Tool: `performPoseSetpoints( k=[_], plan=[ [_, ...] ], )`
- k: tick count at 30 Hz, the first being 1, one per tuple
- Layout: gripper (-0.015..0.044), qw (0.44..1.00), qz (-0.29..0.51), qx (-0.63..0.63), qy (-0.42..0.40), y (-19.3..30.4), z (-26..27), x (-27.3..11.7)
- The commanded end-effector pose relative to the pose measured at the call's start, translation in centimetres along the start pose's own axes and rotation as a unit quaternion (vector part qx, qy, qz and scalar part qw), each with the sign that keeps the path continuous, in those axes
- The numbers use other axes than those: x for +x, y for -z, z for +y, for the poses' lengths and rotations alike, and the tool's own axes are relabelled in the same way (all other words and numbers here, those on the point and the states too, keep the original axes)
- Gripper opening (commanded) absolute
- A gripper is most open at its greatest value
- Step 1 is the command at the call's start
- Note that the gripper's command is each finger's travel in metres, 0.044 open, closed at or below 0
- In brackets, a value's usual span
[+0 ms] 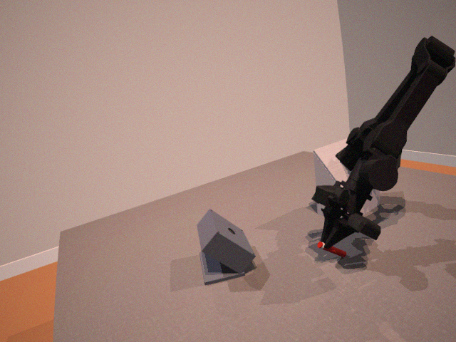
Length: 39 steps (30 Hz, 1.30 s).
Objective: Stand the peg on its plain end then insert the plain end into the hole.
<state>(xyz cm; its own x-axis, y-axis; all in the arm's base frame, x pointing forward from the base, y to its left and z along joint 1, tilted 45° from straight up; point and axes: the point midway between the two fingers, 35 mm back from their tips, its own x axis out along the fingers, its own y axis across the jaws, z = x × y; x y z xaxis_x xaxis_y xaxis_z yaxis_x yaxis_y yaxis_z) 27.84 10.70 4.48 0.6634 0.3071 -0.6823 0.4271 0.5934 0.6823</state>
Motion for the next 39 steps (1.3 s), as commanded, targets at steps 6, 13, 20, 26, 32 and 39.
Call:
performPoseSetpoints(
  k=[6,13,20,26,32,39],
  plan=[
    [0.0051,0.999,-0.04,0.001,-0.001,0.3,0.0,-0.6],
    [0.0051,0.998,-0.07,0.001,-0.001,0.6,0.0,-1.0],
    [0.0051,0.995,-0.1,0.002,-0.001,0.9,0.0,-1.3],
    [0.0051,0.992,-0.126,0.002,-0.001,1.2,0.0,-1.6],
    [0.0051,0.988,-0.151,0.002,-0.001,1.5,0.0,-1.9],
    [0.0051,0.983,-0.181,0.002,-0.001,1.8,-0.1,-2.2]
  ],
)
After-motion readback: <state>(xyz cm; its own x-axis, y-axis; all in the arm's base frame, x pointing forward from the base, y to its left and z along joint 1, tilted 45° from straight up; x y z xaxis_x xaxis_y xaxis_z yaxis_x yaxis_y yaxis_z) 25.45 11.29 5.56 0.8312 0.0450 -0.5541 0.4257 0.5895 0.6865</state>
